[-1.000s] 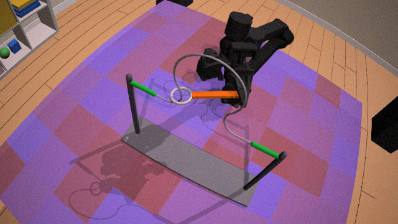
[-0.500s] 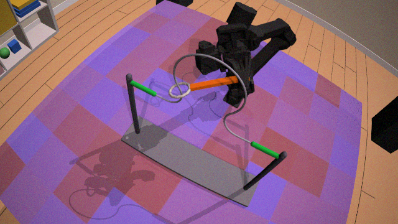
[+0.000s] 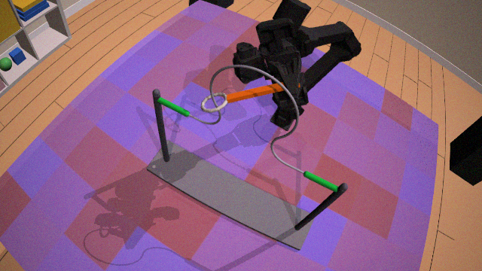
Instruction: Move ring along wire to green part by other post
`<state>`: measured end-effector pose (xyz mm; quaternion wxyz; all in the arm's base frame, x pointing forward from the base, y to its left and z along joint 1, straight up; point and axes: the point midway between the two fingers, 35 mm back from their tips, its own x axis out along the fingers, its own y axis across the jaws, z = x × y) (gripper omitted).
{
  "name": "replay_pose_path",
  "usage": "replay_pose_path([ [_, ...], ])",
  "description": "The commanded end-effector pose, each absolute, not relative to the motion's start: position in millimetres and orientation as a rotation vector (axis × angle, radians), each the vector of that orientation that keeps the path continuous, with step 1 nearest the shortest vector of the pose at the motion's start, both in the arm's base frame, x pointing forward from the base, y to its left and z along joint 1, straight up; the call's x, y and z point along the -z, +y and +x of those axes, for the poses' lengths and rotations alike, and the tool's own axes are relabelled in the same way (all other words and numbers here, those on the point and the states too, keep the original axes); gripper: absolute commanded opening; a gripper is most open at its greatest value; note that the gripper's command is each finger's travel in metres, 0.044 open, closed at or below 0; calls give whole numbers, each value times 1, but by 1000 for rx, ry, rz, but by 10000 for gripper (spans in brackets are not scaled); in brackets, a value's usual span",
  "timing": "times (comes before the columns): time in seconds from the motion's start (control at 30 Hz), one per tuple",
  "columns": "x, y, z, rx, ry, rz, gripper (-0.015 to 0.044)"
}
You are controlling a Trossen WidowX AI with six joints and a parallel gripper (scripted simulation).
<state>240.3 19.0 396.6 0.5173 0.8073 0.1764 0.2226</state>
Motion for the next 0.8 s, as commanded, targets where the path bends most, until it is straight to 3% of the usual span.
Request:
replay_pose_path([
  [0.0,-398,19,240,-531,429,1913,-150],
  [0.77,-391,21,240,-446,479,1628,-150],
])
